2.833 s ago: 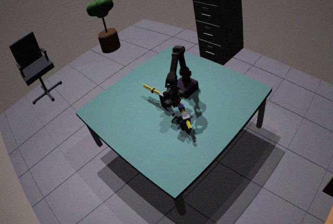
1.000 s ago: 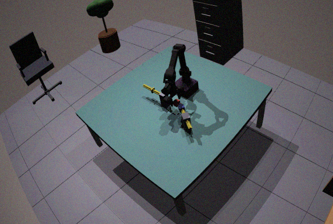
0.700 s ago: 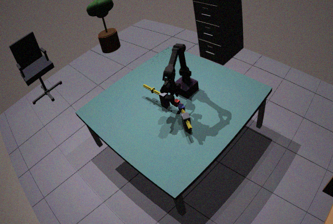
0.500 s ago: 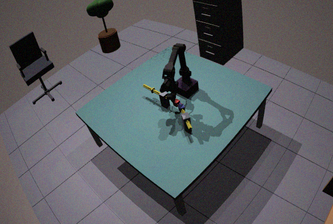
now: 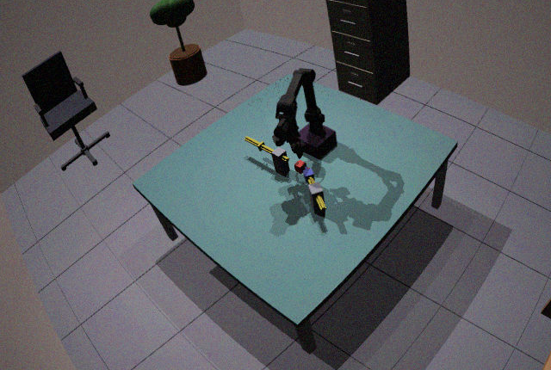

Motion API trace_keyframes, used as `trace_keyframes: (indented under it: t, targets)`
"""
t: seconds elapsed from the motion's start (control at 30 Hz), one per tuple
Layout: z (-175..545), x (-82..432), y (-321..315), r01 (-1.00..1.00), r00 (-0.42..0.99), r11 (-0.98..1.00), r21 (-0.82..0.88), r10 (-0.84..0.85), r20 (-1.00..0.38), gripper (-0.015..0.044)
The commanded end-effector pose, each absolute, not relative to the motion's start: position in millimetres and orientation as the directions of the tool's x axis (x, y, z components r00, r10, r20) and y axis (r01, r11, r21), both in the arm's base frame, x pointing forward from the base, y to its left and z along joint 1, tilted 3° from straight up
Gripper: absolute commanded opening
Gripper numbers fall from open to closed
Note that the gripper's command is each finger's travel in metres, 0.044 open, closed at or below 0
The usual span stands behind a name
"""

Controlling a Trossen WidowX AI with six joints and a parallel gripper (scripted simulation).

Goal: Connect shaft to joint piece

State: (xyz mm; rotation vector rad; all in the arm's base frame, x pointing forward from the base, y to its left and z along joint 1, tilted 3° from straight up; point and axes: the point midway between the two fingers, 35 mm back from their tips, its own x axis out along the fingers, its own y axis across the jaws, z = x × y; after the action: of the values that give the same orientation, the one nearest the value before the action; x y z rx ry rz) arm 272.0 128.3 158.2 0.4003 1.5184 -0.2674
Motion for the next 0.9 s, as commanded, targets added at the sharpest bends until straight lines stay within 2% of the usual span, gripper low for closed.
trace_keyframes:
  t: [0.0,0.37,0.63,0.87]
  targets:
    - [169.1,270.6,127.2,0.303,0.046,0.950,0.080,0.069,-0.997,0.0440]
    - [196.9,263.5,123.8,-0.017,0.043,0.998,0.054,0.054,-0.998,0.0440]
    - [194.5,264.1,123.3,0.020,0.037,0.998,0.066,0.065,-0.997,0.0440]
    - [182.7,267.2,109.8,0.239,0.000,0.963,0.124,0.127,-0.992,0.0440]
